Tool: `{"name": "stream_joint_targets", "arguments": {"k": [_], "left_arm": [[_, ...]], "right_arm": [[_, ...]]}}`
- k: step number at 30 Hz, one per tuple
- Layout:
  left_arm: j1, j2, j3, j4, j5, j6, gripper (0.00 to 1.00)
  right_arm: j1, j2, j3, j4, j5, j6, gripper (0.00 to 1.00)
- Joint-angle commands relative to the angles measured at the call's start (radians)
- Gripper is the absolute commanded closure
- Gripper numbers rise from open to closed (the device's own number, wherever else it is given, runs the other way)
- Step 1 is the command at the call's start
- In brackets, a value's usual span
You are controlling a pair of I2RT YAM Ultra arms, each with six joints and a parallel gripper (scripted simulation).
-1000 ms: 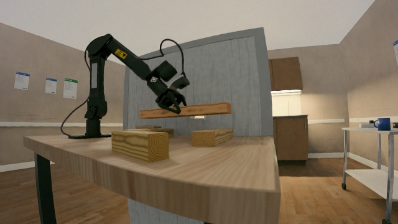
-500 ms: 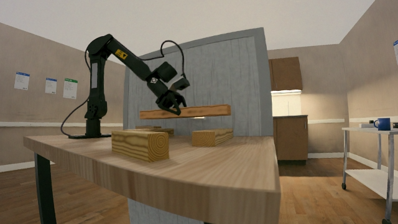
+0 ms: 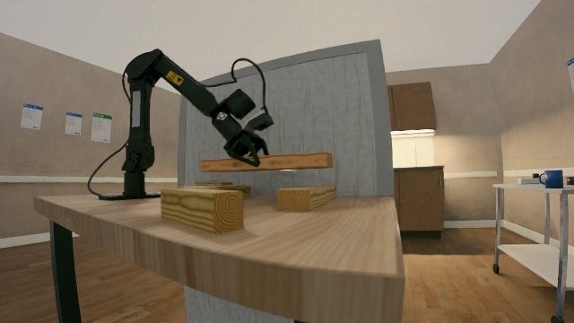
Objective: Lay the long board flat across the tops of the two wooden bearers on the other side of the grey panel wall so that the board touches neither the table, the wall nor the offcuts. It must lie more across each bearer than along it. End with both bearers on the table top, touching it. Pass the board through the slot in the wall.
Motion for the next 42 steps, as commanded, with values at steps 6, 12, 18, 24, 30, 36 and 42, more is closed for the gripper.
{"name": "stream_joint_targets", "arguments": {"k": [6, 12, 18, 24, 30, 36, 42], "left_arm": [[-0.003, -0.006, 0.049, 0.011, 0.004, -0.006, 0.22], [-0.003, -0.006, 0.049, 0.011, 0.004, -0.006, 0.22], [-0.003, -0.006, 0.049, 0.011, 0.004, -0.006, 0.22], [-0.003, -0.006, 0.049, 0.011, 0.004, -0.006, 0.22], [-0.003, -0.006, 0.049, 0.011, 0.004, -0.006, 0.22], [-0.003, -0.006, 0.049, 0.011, 0.004, -0.006, 0.22], [-0.003, -0.006, 0.049, 0.011, 0.004, -0.006, 0.22]], "right_arm": [[-0.006, 0.014, -0.018, 0.081, 0.013, 0.006, 1.00], [-0.001, 0.035, -0.051, 0.131, 0.012, 0.009, 1.00], [0.008, 0.021, -0.030, 0.143, 0.012, 0.008, 1.00], [0.005, 0.053, -0.065, 0.194, 0.007, 0.009, 1.00], [0.005, 0.043, -0.061, 0.220, 0.011, 0.009, 1.00], [0.005, 0.064, -0.073, 0.224, 0.012, 0.008, 1.00], [-0.006, 0.055, -0.068, 0.243, 0.012, 0.009, 1.00]]}}
